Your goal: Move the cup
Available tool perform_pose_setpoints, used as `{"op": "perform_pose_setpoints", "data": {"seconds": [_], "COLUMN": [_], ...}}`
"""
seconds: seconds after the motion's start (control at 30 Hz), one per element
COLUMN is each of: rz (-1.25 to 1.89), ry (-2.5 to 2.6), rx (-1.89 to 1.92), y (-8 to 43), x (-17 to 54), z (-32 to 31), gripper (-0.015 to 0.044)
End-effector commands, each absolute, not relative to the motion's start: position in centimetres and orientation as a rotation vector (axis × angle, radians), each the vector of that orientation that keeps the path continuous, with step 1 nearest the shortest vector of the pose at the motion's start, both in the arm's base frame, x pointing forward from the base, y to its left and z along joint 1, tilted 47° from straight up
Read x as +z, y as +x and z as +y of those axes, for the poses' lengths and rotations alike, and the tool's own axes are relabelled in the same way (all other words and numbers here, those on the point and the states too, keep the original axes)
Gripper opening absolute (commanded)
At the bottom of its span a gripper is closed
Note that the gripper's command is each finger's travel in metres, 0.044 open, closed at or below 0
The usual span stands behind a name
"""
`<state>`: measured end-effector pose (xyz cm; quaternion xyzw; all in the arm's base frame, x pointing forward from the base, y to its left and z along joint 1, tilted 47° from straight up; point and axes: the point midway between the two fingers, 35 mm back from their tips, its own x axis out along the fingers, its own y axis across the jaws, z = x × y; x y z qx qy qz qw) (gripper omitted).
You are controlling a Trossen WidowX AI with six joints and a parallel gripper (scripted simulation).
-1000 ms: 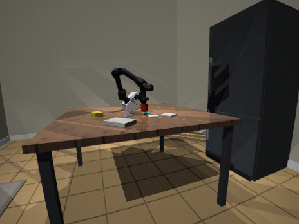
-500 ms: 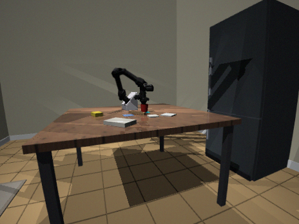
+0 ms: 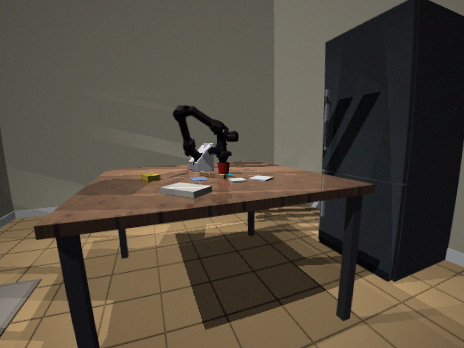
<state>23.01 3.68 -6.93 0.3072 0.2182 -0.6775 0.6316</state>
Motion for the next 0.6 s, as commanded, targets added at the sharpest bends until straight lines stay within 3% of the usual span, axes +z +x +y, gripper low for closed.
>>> {"op": "perform_pose_setpoints", "data": {"seconds": [0.0,0.57], "rz": [0.498,0.502], "ry": [0.709,0.704], "rx": [-1.552,-1.552], "y": [23.1,23.2], "x": [-6.6,-4.9], "z": [4.1,6.0], "gripper": [0.0128,0.0128]}}
